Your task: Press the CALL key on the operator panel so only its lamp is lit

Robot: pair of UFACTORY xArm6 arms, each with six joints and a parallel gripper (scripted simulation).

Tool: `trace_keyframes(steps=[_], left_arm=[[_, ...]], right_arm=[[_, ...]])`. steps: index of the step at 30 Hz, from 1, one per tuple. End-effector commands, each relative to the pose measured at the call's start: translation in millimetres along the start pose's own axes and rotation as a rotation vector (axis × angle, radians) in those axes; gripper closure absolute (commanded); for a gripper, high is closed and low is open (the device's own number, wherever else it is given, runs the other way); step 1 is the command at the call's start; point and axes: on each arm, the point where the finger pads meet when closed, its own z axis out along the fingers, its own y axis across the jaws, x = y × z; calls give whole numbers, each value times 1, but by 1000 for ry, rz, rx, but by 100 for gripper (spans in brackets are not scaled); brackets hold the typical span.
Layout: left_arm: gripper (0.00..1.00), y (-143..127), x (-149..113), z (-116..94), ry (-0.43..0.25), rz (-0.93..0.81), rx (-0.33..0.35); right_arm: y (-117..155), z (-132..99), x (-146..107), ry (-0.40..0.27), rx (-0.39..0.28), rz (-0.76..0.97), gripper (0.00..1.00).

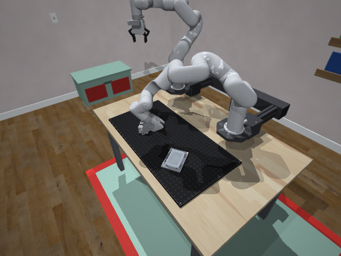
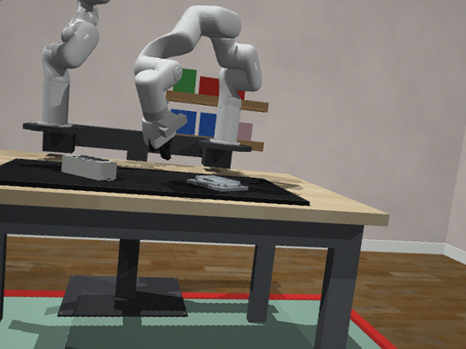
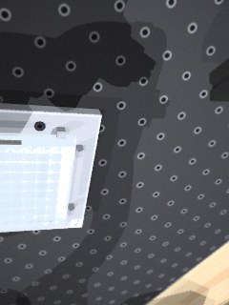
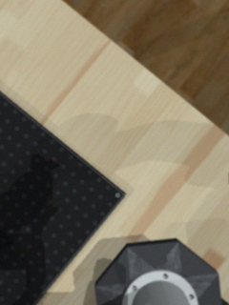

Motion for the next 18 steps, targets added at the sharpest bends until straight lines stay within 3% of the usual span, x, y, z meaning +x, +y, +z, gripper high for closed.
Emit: trace_keyframes(steps=[1,18], left_arm=[[100,15,-9,-10,43,128,-56],[100,57,-45,-38,216,568,-187]], right_arm=[[0,-1,0,0,-3,0,0],[0,-1,0,0,-3,0,0]])
